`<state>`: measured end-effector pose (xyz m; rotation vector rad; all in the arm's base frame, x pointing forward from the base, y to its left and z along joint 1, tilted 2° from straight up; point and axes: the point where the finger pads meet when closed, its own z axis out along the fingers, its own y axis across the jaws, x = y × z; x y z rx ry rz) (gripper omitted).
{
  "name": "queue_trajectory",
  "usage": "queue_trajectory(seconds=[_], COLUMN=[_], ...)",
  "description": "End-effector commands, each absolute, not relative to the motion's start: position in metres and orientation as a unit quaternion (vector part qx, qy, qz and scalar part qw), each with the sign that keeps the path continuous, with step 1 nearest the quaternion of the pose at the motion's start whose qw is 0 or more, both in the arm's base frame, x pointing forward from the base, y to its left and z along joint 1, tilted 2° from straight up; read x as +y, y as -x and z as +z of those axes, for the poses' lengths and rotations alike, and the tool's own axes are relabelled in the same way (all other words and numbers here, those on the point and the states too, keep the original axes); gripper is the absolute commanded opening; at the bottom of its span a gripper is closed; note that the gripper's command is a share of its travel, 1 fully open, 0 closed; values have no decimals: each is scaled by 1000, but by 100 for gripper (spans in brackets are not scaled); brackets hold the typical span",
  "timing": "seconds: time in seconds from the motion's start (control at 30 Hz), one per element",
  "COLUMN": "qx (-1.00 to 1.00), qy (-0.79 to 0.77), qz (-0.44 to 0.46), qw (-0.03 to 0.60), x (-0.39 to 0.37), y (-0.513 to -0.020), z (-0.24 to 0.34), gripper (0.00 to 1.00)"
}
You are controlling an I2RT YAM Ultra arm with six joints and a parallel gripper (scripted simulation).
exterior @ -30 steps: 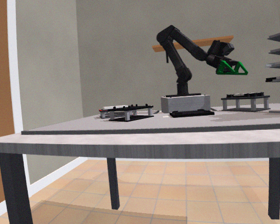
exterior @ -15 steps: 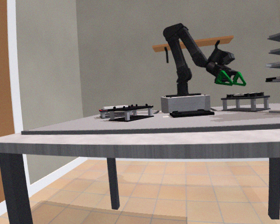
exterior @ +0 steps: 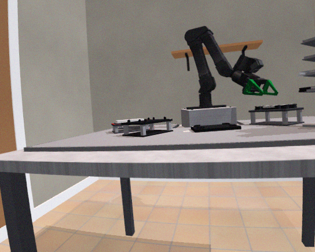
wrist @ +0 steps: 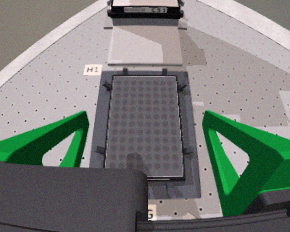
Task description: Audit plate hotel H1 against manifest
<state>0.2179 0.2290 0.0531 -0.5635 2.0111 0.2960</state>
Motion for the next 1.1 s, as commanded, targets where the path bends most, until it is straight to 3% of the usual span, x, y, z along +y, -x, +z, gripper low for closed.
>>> queue_trajectory(seconds=[0.0, 1.07], qx=[824, 824], qy=[224, 224], qz=[131, 130], qw=[504, 504], x=[232, 218], y=[-218, -196], z=[59, 33], gripper=[100, 100])
